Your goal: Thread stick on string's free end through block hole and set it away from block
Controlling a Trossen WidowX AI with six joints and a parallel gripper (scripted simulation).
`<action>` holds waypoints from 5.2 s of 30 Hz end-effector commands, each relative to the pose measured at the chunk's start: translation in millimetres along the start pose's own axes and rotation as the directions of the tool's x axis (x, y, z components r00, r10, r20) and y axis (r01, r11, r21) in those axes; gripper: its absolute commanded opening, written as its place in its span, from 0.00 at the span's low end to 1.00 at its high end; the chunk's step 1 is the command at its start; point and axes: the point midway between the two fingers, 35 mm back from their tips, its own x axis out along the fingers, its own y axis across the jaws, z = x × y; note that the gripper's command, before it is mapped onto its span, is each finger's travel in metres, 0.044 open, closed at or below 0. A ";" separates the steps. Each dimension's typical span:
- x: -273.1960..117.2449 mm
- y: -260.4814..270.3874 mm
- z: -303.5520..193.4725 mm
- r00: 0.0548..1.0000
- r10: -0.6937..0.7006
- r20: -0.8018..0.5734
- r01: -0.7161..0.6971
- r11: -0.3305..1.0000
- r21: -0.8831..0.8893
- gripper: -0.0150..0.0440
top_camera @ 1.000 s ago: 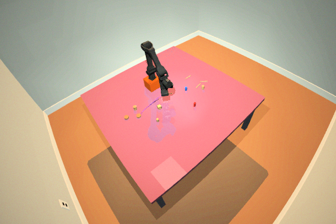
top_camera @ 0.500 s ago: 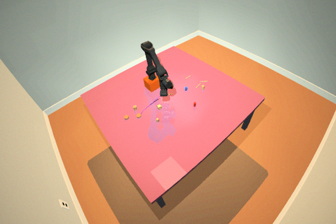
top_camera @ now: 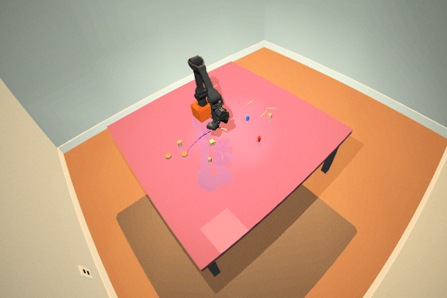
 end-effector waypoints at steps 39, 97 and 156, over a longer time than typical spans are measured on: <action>-3.9 -52.4 -7.7 0.996 0.031 -0.083 0.063 0.404 0.912 0.25; -3.9 -121.7 -36.9 0.979 0.102 -0.177 0.159 -0.925 0.345 0.25; -3.0 -169.9 -53.3 0.969 0.141 -0.202 -0.004 -0.811 -0.586 0.25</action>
